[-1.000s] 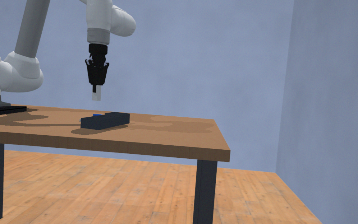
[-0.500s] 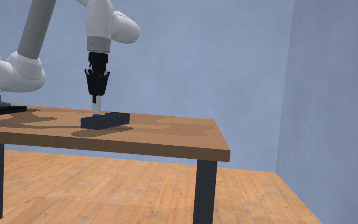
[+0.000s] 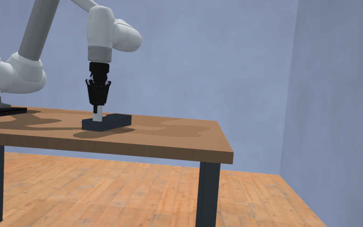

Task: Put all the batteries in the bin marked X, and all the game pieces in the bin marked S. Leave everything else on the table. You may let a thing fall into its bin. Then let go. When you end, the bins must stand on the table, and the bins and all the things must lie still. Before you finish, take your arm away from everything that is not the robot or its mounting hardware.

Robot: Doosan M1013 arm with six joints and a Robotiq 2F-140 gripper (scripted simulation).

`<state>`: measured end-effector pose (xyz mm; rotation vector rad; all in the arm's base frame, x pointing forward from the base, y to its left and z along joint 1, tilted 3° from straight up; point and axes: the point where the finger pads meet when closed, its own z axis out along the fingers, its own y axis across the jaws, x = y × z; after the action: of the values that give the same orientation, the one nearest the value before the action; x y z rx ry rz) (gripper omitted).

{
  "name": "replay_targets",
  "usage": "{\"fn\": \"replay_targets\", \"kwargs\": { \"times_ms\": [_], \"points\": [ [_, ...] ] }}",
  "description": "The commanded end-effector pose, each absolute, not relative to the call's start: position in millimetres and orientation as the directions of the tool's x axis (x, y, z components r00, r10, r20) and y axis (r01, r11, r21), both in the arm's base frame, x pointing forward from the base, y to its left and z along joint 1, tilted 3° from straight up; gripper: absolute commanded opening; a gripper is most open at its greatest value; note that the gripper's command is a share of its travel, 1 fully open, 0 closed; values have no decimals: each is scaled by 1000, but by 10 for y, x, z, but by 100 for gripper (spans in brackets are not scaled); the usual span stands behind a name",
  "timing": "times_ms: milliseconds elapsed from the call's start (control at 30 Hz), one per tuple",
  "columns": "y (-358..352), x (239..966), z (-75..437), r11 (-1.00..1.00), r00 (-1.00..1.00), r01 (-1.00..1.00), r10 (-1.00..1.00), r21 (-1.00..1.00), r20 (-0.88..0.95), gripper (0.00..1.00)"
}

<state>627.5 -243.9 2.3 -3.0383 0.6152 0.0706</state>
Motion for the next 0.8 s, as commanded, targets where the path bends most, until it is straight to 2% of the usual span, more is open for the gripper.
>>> {"fn": "replay_targets", "kwargs": {
  "times_ms": [0,767],
  "points": [
    [-2436,6273,-34,-920,920,-390,-388,-31,-52,5],
    [-2432,6270,-121,-920,920,-390,-388,-31,-52,5]
  ]
}}
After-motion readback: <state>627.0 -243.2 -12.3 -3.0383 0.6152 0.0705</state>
